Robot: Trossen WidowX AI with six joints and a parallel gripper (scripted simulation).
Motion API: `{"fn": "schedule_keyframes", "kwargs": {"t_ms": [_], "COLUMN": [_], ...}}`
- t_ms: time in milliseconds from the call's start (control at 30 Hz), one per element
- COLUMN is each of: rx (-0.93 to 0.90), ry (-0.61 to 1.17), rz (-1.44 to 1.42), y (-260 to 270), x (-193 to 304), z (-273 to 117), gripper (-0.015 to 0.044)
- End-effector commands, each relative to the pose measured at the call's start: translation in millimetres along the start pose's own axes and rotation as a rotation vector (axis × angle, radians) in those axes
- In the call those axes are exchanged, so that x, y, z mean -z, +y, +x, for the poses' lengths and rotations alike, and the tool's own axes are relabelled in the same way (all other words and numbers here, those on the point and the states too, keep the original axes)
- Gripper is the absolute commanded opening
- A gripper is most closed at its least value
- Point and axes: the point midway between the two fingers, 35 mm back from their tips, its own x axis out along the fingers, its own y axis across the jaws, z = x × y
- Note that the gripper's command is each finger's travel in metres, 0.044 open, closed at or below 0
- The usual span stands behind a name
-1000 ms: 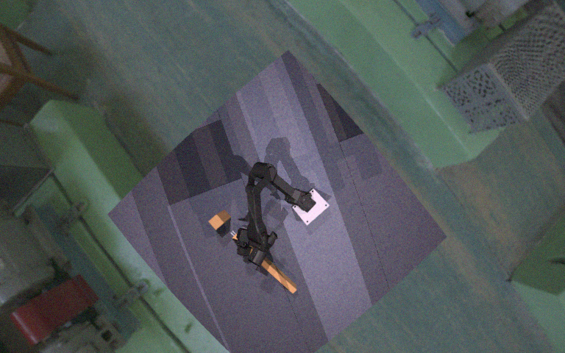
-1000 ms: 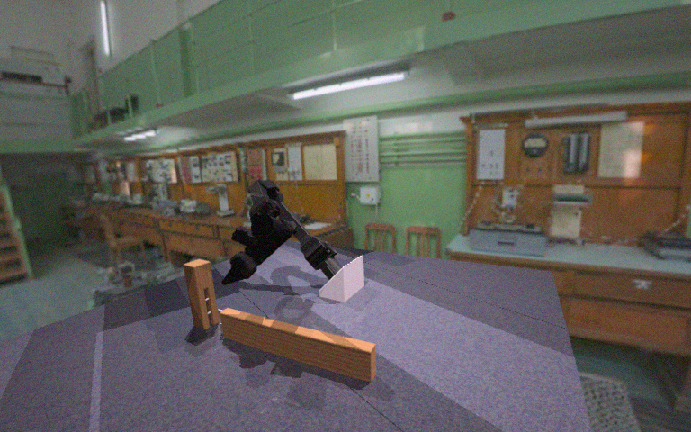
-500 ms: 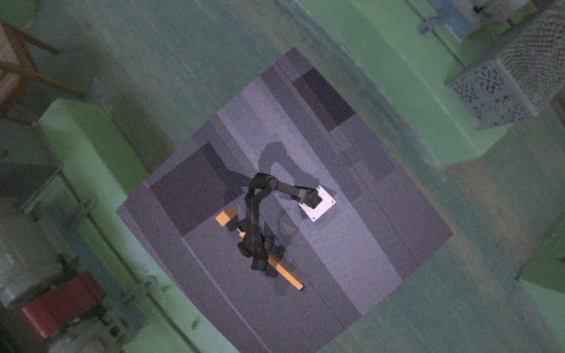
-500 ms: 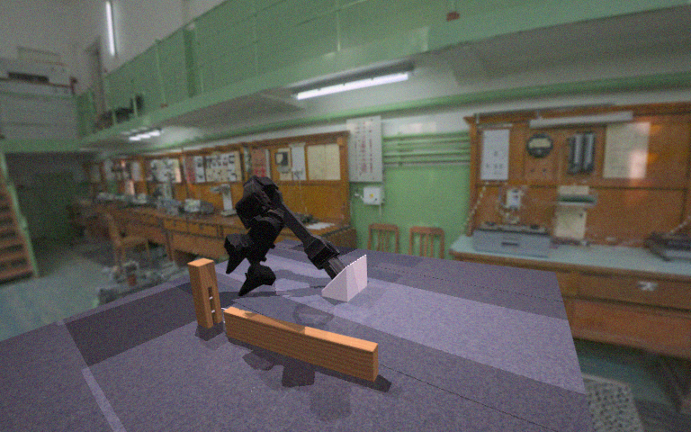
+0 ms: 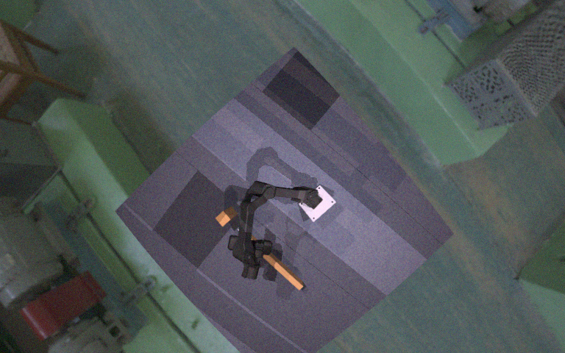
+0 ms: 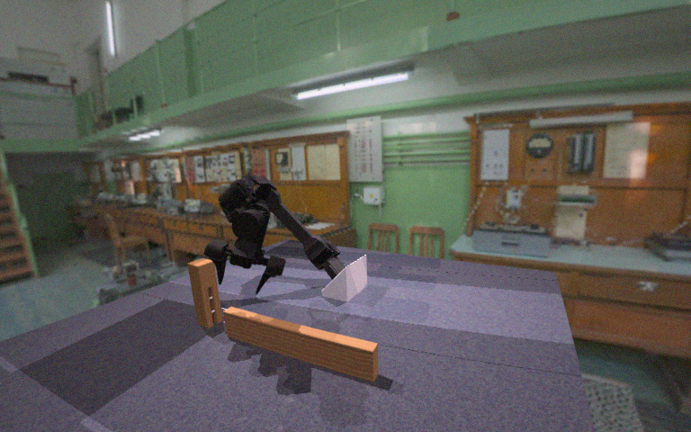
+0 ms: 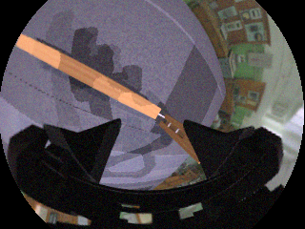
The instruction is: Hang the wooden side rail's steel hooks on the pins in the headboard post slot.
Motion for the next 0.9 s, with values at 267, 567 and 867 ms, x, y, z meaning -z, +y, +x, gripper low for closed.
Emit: {"fn": "schedule_keyframes", "kwargs": {"t_ms": [267, 567, 867], "rx": [-0.310, -0.321, -0.320], "ry": [-0.152, -0.168, -0.167], "rz": [-0.969, -1.013, -1.012], "y": [18, 19, 28], "x": [-31, -32, -32], "z": [-16, -17, 10], "gripper": [0.0440, 0.0440, 0.0440]}}
